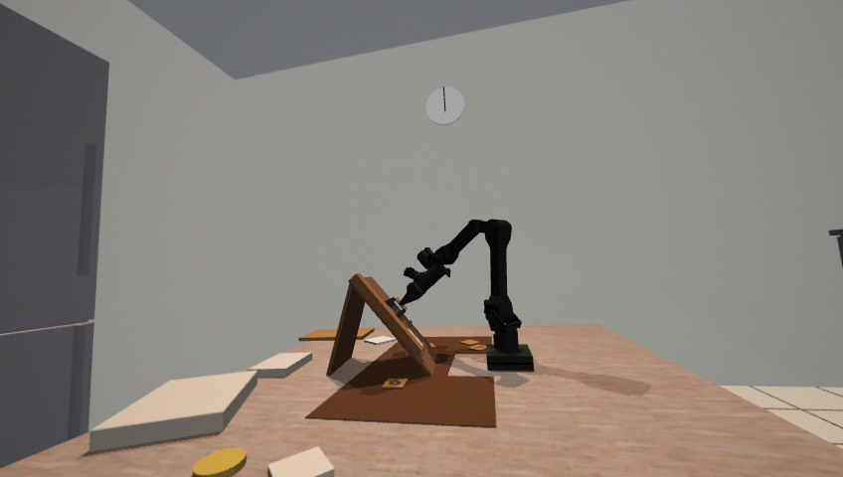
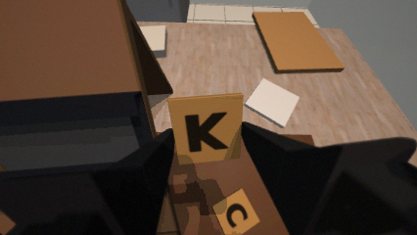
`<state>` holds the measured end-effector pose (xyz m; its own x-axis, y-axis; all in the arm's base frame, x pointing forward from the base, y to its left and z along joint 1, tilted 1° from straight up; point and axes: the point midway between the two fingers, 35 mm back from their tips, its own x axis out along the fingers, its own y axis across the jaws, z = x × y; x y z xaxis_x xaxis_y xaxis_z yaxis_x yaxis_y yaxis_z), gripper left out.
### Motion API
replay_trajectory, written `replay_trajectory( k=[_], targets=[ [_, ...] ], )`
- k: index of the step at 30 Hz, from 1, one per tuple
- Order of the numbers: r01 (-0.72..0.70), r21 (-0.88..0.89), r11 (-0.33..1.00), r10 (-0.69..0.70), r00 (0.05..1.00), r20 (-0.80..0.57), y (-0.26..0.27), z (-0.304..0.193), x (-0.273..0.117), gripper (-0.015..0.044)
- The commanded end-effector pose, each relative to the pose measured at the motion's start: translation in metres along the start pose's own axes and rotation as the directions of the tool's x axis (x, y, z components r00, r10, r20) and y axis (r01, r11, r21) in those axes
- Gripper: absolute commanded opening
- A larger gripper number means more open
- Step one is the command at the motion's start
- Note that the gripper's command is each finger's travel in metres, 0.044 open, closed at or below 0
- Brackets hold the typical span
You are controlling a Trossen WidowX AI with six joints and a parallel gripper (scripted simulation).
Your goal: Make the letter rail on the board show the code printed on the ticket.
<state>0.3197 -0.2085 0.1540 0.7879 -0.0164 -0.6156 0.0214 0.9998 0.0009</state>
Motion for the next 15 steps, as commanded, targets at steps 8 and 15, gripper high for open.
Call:
replay_trajectory(
  k=[8,15],
  targets=[
    [0.002,0.007,1.0,-0.002,1.0,-0.003,0.0063,-0.0017,-0.0002,0.0],
    [0.002,0.007,1.0,-0.002,1.0,-0.003,0.0098,-0.0016,-0.0002,0.0]
  ],
)
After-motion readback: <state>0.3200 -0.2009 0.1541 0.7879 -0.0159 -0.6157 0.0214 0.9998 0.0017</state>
